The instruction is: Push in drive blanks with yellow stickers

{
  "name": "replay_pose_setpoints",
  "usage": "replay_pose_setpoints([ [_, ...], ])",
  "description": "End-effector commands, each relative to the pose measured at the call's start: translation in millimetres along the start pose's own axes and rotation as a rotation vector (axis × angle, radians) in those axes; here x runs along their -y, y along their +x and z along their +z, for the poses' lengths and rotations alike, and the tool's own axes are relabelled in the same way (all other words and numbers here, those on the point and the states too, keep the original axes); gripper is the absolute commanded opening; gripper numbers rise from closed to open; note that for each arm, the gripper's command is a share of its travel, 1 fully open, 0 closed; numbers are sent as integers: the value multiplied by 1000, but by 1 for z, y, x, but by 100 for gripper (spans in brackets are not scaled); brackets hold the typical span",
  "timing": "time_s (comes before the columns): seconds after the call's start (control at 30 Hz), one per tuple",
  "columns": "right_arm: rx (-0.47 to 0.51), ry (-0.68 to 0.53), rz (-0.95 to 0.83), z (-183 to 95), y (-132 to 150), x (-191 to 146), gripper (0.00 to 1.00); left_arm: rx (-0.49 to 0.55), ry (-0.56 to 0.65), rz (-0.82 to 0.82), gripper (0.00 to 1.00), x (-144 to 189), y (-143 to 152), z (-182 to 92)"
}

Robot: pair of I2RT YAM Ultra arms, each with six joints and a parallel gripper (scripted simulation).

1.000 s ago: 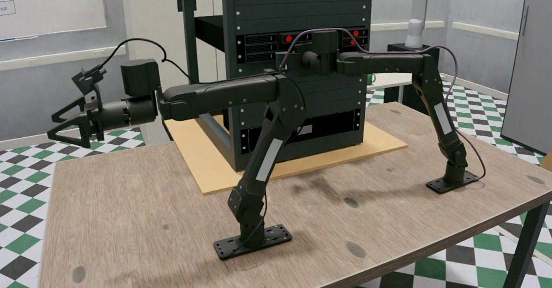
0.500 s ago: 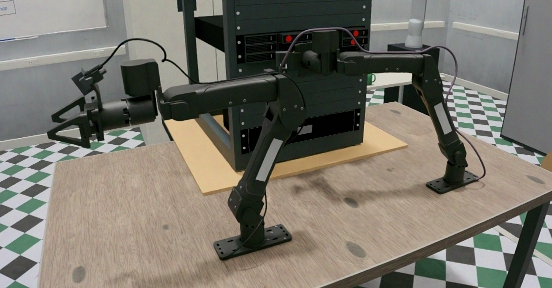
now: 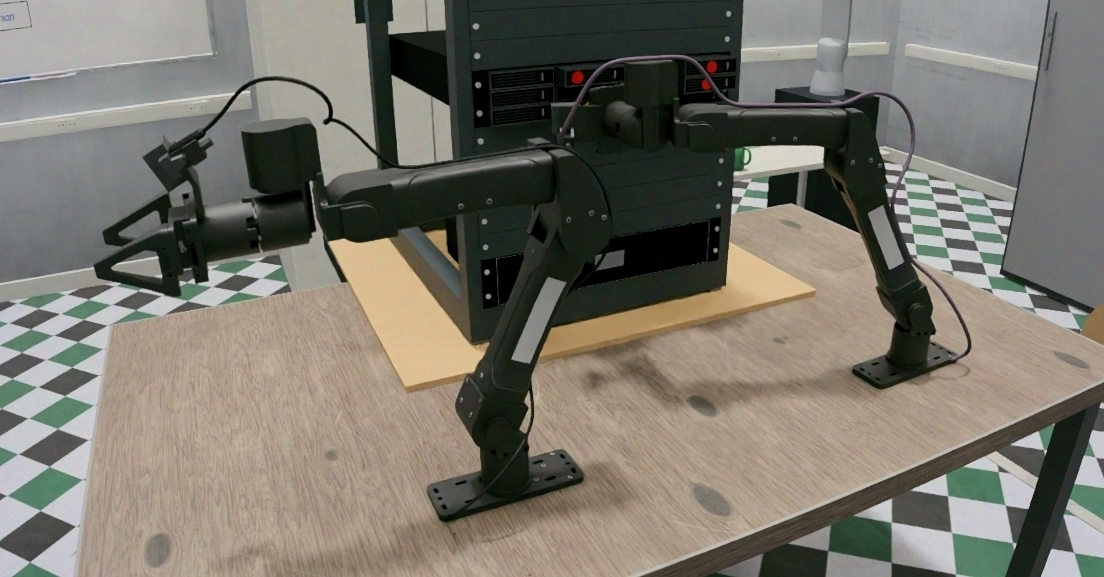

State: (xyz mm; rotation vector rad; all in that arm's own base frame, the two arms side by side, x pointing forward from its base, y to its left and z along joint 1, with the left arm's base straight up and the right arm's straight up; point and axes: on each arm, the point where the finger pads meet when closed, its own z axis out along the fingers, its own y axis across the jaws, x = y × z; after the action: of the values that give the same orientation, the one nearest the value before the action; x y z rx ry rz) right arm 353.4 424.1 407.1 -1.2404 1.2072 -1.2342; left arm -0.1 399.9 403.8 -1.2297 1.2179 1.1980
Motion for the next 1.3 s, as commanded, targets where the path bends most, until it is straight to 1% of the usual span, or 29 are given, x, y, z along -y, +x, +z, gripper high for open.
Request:
replay_pose_setpoints([
  [0.0, -7, 26, 74, 2, 11, 27, 0, 20, 1, 6, 100, -2, -12, -2],
  [0.23, -6, 17, 54, 7, 8, 19, 0, 20, 1, 6, 100, -2, -12, -2],
  [0.3, -6, 25, 71, 6, 13, 28, 0, 20, 1, 6, 100, -2, -12, -2],
  [1.07, -6, 27, 76, 3, 12, 29, 0, 20, 1, 6, 100, -2, -12, -2],
  [1.2, -6, 16, 50, 11, 6, 17, 0, 20, 1, 6, 100, -2, -12, -2],
  [1.27, -6, 19, 58, 12, 9, 21, 0, 20, 1, 6, 100, -2, -12, -2],
])
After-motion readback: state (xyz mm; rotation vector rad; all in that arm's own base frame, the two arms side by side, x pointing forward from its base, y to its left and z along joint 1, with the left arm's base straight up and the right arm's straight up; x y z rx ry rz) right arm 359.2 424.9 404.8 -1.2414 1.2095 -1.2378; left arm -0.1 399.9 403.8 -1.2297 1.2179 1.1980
